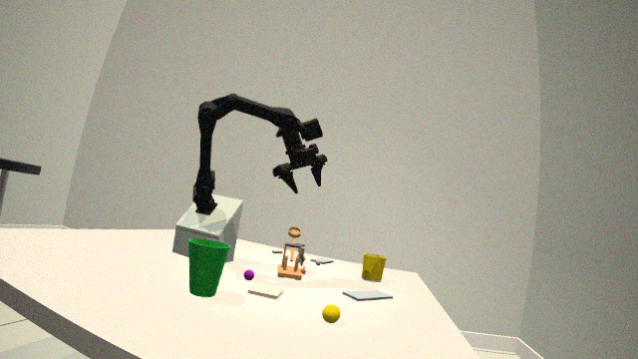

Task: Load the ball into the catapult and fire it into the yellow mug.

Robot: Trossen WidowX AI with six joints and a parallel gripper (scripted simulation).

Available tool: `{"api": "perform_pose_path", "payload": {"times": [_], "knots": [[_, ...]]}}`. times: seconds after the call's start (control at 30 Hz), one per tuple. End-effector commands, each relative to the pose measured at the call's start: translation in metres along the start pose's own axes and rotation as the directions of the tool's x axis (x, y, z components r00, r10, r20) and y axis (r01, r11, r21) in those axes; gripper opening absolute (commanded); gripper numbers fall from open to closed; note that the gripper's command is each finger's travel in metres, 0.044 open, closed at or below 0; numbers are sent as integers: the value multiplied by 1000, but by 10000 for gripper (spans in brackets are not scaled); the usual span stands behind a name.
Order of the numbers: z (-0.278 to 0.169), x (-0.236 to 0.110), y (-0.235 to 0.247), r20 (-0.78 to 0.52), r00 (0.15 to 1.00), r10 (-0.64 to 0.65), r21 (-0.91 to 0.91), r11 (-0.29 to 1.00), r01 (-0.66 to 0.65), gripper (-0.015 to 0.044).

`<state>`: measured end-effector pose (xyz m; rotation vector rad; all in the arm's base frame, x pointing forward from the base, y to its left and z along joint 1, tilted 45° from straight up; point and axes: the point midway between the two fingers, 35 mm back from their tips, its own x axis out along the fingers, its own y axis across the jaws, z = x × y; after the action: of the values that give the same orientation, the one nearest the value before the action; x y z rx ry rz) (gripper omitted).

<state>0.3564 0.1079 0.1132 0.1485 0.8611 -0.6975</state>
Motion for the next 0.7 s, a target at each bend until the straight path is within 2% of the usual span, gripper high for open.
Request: {"api": "perform_pose_path", "payload": {"times": [0.0, 0.3, 0.53, 0.67], "knots": [[-24, 37, -3, -58, 993, -98, 92, 990, 103, 440], [-71, 92, -17, -155, 950, -269, 214, 930, 299, 440], [-102, 130, -29, -190, 897, -400, 352, 825, 442, 440], [-107, 138, -31, -196, 884, -425, 379, 798, 468, 440]]}}
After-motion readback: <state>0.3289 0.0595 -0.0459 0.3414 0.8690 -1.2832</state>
